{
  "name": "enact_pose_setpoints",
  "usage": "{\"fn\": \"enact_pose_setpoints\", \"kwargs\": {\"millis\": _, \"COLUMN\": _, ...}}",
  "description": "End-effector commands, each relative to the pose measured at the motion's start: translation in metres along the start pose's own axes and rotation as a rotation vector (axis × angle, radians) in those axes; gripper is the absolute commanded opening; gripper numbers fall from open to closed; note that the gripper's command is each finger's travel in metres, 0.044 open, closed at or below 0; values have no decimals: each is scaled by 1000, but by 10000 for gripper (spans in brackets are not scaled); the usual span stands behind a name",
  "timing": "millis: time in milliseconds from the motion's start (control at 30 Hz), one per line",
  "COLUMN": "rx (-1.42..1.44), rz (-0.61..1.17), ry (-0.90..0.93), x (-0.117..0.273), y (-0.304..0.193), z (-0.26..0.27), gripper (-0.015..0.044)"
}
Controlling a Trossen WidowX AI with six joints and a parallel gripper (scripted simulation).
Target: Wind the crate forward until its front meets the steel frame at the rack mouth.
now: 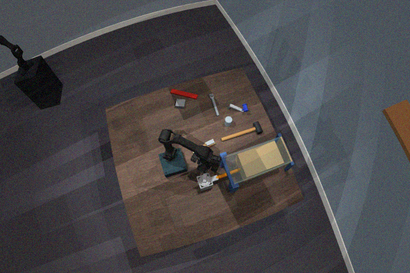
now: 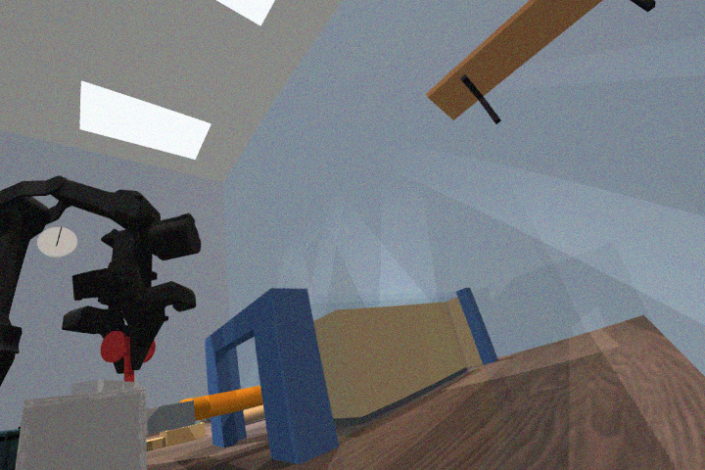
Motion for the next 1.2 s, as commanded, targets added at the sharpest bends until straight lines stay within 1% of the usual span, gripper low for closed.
{"fn": "enact_pose_setpoints", "kwargs": {"millis": 0, "rx": -5, "rz": -14, "ry": -34, "x": -3, "y": 8, "z": -12, "gripper": 0}}
{"fn": "enact_pose_setpoints", "kwargs": {"millis": 1167, "rx": -5, "rz": -17, "ry": -36, "x": -2, "y": 42, "z": -38, "gripper": 0}}
Point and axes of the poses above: the point midway between the two fingers, 35 mm back from their tips, its own x axis back along the fingers, its own z axis across the jaws, y = z × x, the point moved 4 cm from there along x, back along the fingers, and after that the axes turned 6 degrees about -x, right-handed, at the moved point
